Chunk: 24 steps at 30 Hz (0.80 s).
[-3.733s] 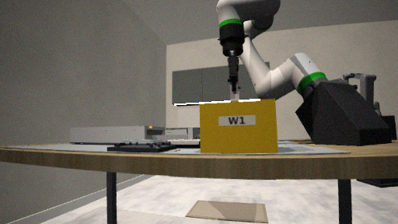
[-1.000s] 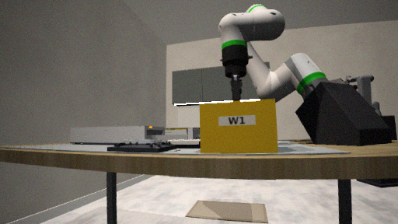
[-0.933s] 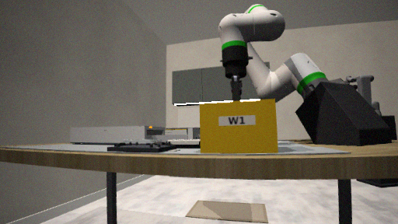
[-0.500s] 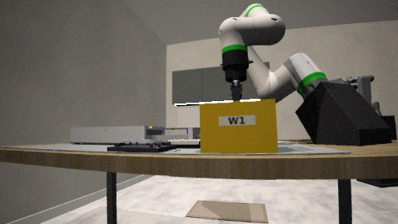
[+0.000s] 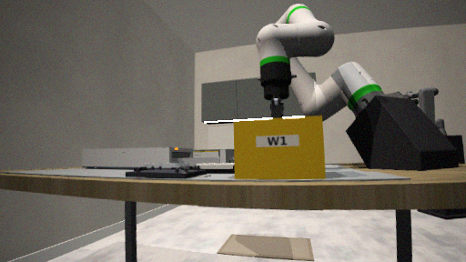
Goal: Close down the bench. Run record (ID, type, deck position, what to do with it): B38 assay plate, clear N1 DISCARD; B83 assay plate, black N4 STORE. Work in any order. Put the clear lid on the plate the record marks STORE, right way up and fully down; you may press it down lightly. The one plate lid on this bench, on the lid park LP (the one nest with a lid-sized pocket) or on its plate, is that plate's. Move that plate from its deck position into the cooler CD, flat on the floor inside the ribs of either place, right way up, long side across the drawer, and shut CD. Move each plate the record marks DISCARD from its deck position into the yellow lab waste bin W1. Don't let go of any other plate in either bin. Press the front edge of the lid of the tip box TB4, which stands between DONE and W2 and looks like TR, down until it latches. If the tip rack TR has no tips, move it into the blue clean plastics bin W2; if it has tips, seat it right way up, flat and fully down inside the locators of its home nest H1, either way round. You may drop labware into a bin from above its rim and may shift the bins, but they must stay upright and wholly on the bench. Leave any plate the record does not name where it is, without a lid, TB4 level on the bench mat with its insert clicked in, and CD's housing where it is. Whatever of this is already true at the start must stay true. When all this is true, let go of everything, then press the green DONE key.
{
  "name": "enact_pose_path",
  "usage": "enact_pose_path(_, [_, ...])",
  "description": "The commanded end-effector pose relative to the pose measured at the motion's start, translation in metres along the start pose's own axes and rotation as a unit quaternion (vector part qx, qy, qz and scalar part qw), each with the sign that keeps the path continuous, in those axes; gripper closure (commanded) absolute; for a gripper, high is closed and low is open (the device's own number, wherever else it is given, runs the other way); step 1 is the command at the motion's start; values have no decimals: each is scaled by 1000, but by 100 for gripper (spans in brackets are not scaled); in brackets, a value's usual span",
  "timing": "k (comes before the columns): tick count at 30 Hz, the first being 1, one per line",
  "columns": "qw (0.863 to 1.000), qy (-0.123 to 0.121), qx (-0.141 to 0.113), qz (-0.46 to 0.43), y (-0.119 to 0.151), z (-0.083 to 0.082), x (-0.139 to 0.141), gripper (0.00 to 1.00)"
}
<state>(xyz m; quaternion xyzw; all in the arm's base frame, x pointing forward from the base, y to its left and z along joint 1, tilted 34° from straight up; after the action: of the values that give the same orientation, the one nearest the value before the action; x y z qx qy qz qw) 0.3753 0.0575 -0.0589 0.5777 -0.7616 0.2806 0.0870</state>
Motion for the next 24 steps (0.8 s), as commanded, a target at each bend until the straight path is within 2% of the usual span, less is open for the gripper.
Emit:
enact_pose_path(1, [1000, 0, 0, 0, 0, 4, 0, 34])
enact_pose_path(12, [1000, 0, 0, 0, 0, 16, 0, 34])
enact_pose_path(24, [1000, 0, 0, 0, 0, 16, 0, 36])
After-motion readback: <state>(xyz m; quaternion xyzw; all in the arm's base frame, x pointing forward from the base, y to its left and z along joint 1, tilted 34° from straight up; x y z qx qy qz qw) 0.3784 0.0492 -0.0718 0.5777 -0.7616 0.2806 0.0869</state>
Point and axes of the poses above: the point where the finger pads meet when closed, its own z axis out along the fingers, its own x axis across the jaws, y = z × x, the point moved 3 cm from there along -z, back along the fingers, and after that the axes turned 7 degrees about z, right-handed, at the moved point
